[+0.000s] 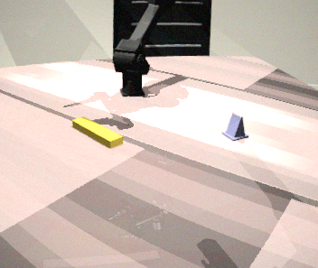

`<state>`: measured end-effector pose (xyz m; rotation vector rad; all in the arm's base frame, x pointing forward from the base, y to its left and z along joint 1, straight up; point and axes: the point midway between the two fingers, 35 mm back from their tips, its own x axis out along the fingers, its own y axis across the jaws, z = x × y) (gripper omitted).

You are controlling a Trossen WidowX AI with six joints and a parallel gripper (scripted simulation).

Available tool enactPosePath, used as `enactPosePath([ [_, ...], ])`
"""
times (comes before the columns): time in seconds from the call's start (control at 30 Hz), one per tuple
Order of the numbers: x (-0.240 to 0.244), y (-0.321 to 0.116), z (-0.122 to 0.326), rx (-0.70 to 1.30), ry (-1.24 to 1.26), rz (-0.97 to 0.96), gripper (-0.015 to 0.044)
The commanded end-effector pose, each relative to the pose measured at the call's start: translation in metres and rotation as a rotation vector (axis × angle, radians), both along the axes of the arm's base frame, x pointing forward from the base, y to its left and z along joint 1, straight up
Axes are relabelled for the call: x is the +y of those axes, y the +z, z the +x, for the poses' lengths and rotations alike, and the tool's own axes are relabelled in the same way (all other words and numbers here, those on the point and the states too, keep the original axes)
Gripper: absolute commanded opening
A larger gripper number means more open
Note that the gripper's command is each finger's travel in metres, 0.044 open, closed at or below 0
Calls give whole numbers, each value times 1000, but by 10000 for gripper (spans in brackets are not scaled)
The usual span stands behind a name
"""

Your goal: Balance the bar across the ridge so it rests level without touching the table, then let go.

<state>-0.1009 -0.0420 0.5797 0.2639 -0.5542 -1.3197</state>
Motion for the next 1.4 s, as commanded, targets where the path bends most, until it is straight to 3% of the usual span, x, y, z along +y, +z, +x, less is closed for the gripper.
enactPosePath([
  [0.0,-1,0,1,4,1,1,374],
  [0.1,-8,-2,14,54,19,9,315],
  [0.67,-83,-45,141,555,200,154,315],
  [1.37,-147,-199,297,1394,607,310,315],
])
